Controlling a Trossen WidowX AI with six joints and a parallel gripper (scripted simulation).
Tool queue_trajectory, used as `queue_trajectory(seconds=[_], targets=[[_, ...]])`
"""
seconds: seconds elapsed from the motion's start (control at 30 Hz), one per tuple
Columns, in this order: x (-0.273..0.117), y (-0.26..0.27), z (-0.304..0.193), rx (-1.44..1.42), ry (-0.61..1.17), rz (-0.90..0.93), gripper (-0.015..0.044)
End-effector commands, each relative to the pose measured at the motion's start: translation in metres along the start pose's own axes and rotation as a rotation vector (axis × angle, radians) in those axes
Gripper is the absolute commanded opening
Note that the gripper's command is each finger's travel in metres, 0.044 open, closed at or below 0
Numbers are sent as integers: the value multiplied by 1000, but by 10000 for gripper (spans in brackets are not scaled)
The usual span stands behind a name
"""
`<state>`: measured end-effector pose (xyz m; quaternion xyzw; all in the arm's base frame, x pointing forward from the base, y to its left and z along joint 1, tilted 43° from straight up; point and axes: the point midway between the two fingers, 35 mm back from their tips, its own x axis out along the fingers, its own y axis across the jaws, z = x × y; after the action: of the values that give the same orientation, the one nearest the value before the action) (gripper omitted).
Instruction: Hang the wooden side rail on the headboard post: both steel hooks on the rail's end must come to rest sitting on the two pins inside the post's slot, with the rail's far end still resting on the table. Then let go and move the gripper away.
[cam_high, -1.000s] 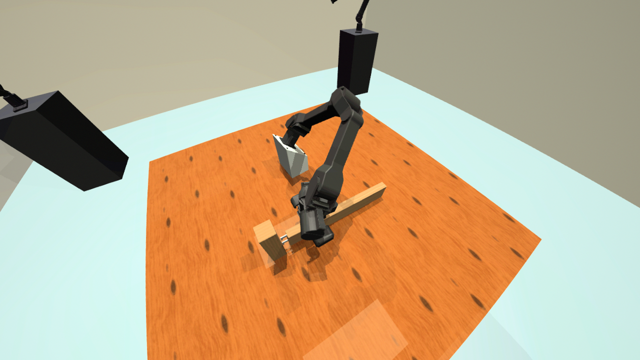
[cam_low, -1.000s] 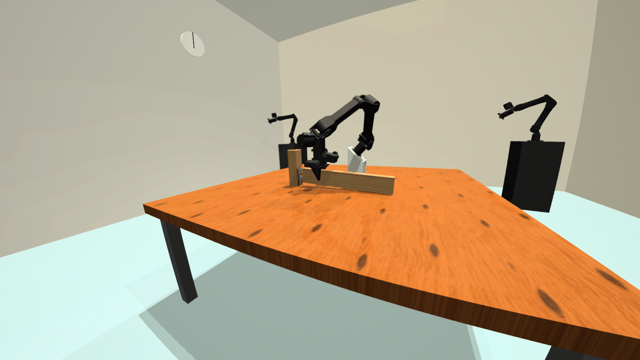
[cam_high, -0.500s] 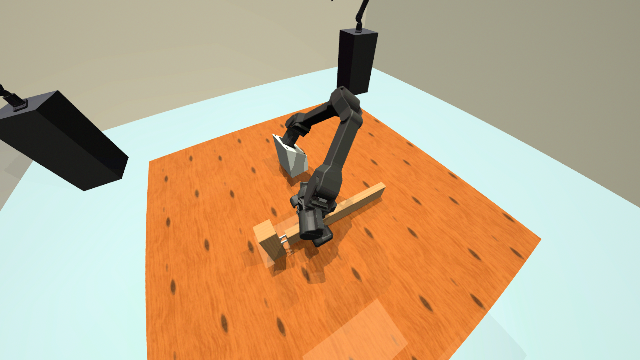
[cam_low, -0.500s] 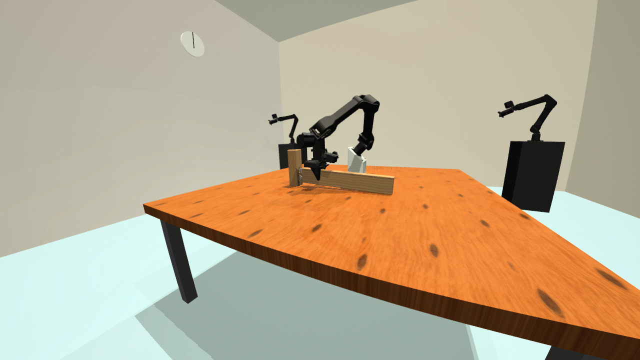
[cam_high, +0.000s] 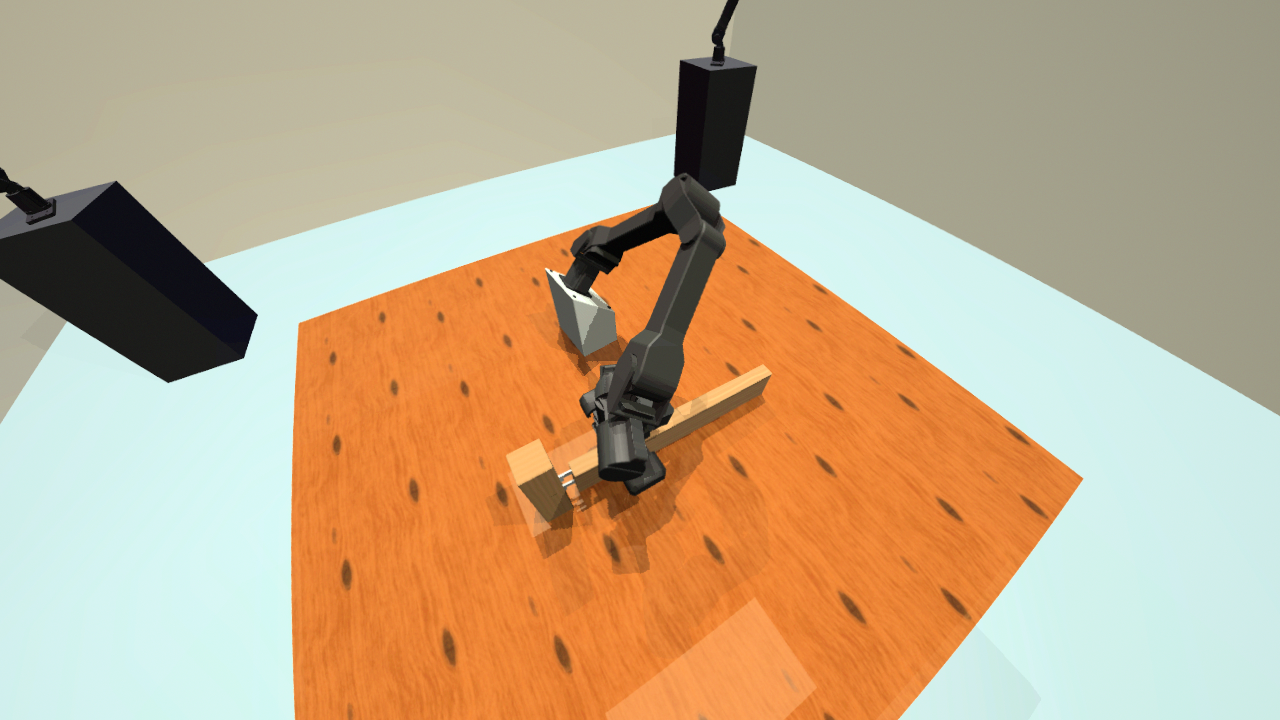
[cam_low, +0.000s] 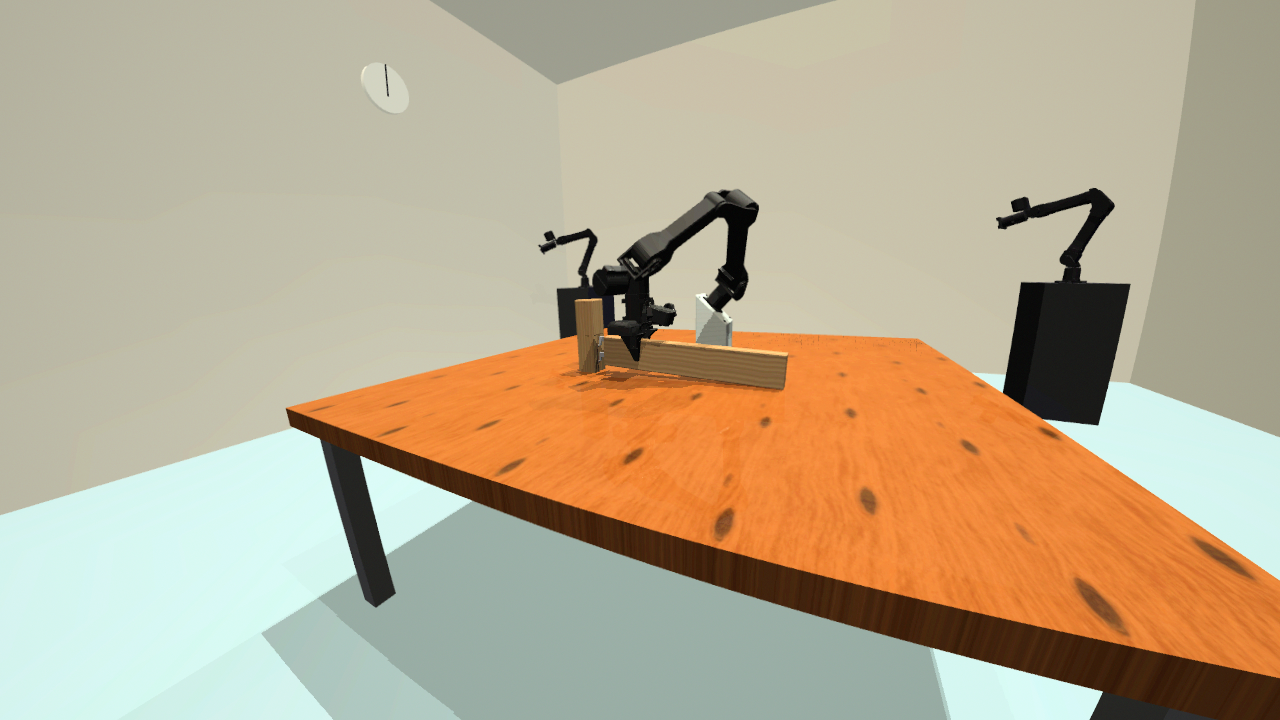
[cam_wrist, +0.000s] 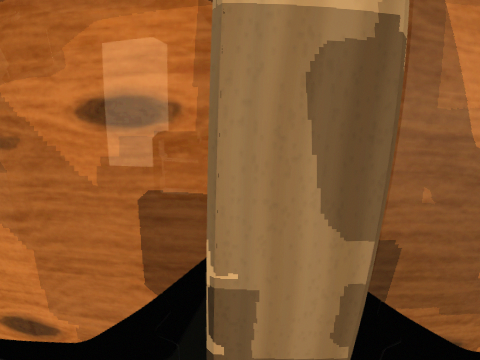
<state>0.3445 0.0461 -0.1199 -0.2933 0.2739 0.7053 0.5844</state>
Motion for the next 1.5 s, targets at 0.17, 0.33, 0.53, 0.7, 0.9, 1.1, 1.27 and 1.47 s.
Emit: queue_trajectory(seconds=[0.17, 0.33, 0.53, 0.7, 0.9, 1.1, 1.27, 1.47], targets=[[-3, -2, -3, -2, 4, -6, 0], [-4, -2, -3, -2, 5, -6, 0], [-4, -3, -4, -2, 5, -6, 0], [-5, -3, -5, -2, 5, -6, 0], [-4, -2, -5, -2, 5, -6, 0], [-3, -2, -6, -2, 5, -6, 0], [-3, -1, -6, -2, 5, -6, 0], [-2, 0, -7, -2, 5, -6, 0]])
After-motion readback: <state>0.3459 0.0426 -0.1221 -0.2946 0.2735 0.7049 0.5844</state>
